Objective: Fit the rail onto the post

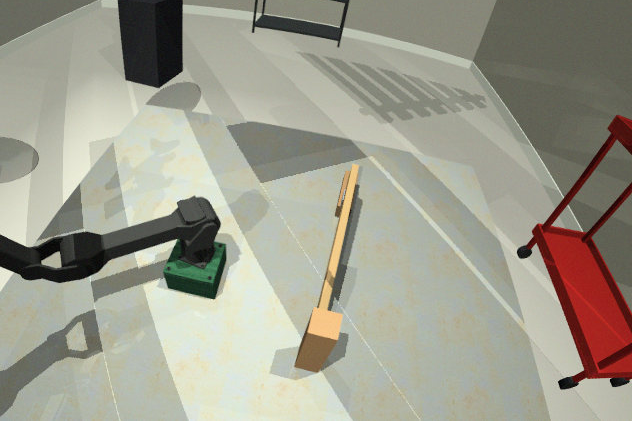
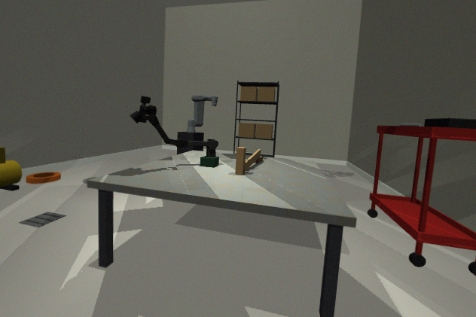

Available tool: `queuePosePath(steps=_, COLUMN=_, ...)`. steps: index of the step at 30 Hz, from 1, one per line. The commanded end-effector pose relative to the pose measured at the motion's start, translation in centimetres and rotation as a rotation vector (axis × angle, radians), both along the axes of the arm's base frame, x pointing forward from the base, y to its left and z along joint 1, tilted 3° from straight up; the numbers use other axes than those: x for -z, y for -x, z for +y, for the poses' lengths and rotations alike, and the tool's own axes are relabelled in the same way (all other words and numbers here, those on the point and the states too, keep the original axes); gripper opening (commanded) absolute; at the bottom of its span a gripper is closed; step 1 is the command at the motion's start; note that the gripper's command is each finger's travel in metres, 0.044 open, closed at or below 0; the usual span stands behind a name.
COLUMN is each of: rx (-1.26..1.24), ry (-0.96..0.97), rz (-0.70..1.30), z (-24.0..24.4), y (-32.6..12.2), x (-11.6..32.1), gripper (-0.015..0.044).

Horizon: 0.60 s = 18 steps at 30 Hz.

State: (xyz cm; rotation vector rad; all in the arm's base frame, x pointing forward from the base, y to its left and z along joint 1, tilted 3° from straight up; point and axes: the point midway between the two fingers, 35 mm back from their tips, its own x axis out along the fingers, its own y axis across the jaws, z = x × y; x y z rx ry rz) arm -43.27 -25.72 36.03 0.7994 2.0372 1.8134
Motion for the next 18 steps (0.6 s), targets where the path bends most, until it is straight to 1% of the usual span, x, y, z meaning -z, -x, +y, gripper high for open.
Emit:
queuePosePath(steps=1, rx=-0.003, ry=0.001, rz=0.006, z=0.0, y=-0.1, x=-0.2, gripper=0.0426)
queuePosePath(steps=2, rx=-0.011, ry=0.003, rz=0.022, z=0.1, y=-0.2, x=-0.8, gripper=0.044)
queuePosePath(steps=4, rx=-0.038, ry=0.011, rz=0.084, z=0.5, y=-0.9, x=-3.0, gripper=0.044)
queuePosePath(steps=8, rx=-0.047, ry=0.114, rz=0.256, z=4.0, y=-2.9, x=-8.4, gripper=0.044)
queuePosePath(steps=10, rx=-0.047, ry=0.15, rz=0.315, z=5.3, y=-3.7, x=-10.1, gripper=0.044)
queuePosePath(steps=13, rx=-0.08, ry=0.143, rz=0.388, z=6.2, y=-5.0, x=-13.1, gripper=0.044)
queuePosePath(steps=18, rx=-0.073, ry=0.253, rz=0.606, z=11.3, y=-9.0, x=-18.5, gripper=0.044)
